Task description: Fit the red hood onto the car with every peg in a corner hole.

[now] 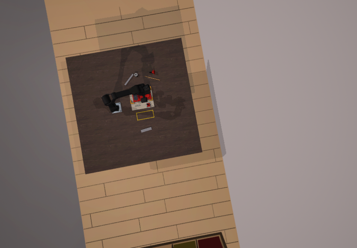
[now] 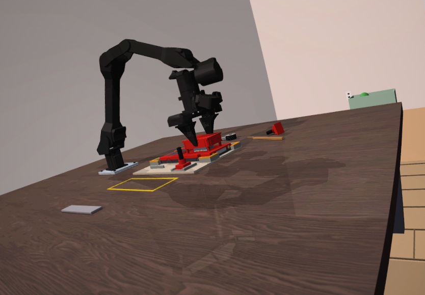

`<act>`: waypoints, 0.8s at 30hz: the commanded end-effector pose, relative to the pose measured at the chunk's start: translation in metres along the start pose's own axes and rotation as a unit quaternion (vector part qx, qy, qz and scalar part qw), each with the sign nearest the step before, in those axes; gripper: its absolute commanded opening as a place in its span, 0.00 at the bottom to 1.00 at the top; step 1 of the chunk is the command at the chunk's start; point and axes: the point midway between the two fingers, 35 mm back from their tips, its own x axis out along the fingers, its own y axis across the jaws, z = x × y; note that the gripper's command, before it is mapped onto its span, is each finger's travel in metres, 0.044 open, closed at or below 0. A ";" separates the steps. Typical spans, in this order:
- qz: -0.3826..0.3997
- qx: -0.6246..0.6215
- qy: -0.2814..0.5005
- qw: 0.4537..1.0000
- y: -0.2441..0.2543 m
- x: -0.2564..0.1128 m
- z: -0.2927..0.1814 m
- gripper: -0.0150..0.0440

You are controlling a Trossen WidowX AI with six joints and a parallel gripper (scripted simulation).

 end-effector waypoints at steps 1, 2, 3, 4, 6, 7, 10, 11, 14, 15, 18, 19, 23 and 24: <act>-0.001 0.000 0.010 1.000 0.000 0.009 -0.003 0.25; -0.001 0.000 0.010 1.000 0.000 0.009 -0.003 0.25; -0.001 0.000 0.010 1.000 0.000 0.009 -0.003 0.25; -0.001 0.000 0.010 1.000 0.000 0.009 -0.003 0.25; -0.001 0.000 0.010 1.000 0.000 0.009 -0.003 0.25; -0.001 0.000 0.010 1.000 0.000 0.009 -0.003 0.25; -0.001 0.000 0.010 1.000 0.000 0.009 -0.003 0.25; -0.001 0.000 0.009 1.000 0.000 0.009 -0.003 0.25; -0.001 0.000 0.007 1.000 0.000 0.007 -0.002 0.25; -0.001 0.000 0.006 1.000 0.000 0.006 -0.002 0.25; 0.000 0.000 0.000 1.000 0.000 0.000 0.000 0.34; 0.000 0.000 0.000 1.000 0.000 0.000 0.000 0.39; 0.000 0.000 0.000 1.000 0.000 0.000 0.000 0.57; 0.000 0.000 0.000 1.000 0.000 0.000 0.000 0.61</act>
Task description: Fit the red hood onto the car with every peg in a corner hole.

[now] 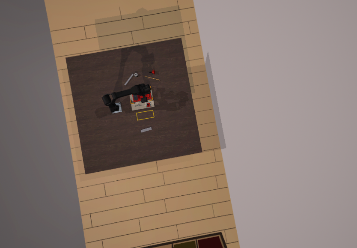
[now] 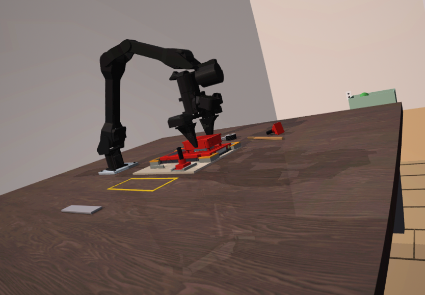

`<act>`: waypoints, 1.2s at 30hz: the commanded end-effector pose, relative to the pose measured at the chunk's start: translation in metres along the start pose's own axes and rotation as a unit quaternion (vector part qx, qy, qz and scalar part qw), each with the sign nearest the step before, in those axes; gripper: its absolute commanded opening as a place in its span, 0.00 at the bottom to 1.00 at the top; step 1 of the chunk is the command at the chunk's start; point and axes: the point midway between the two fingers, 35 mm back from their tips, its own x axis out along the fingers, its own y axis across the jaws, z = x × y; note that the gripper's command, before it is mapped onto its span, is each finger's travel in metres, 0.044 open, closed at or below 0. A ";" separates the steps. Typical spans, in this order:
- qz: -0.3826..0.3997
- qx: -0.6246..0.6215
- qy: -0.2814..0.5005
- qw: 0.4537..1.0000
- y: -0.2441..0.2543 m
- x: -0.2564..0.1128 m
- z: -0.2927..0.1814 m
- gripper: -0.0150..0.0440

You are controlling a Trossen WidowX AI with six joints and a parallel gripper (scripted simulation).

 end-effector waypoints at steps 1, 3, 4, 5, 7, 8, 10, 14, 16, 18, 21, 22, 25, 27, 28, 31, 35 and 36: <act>0.000 0.000 0.000 1.000 0.000 0.000 0.000 0.65; 0.000 0.000 0.000 1.000 0.000 0.000 0.000 0.74; 0.000 0.000 0.000 1.000 0.000 0.000 0.000 0.79; 0.000 0.000 0.000 1.000 0.000 0.000 0.000 0.83; 0.000 0.000 0.000 1.000 0.000 0.000 0.000 0.92; 0.000 0.000 0.000 1.000 0.000 0.000 0.000 0.97; 0.000 0.000 0.000 1.000 0.000 0.000 0.000 1.00; -0.001 0.000 0.001 1.000 0.000 -0.007 0.001 1.00; -0.001 0.000 0.003 1.000 0.001 -0.017 0.002 1.00; -0.002 0.000 0.005 1.000 0.001 -0.030 0.003 1.00; -0.004 0.000 0.008 1.000 0.001 -0.051 0.003 1.00; -0.005 0.000 0.009 1.000 0.001 -0.058 0.003 1.00; -0.005 0.000 0.010 1.000 0.001 -0.068 0.002 1.00; -0.005 0.000 0.010 1.000 0.001 -0.068 0.002 1.00; -0.005 0.000 0.010 1.000 0.001 -0.068 0.002 1.00; -0.005 0.000 0.010 1.000 0.001 -0.068 0.002 1.00; -0.005 0.000 0.010 1.000 0.001 -0.068 0.002 1.00; -0.005 0.000 0.010 1.000 0.001 -0.068 0.002 1.00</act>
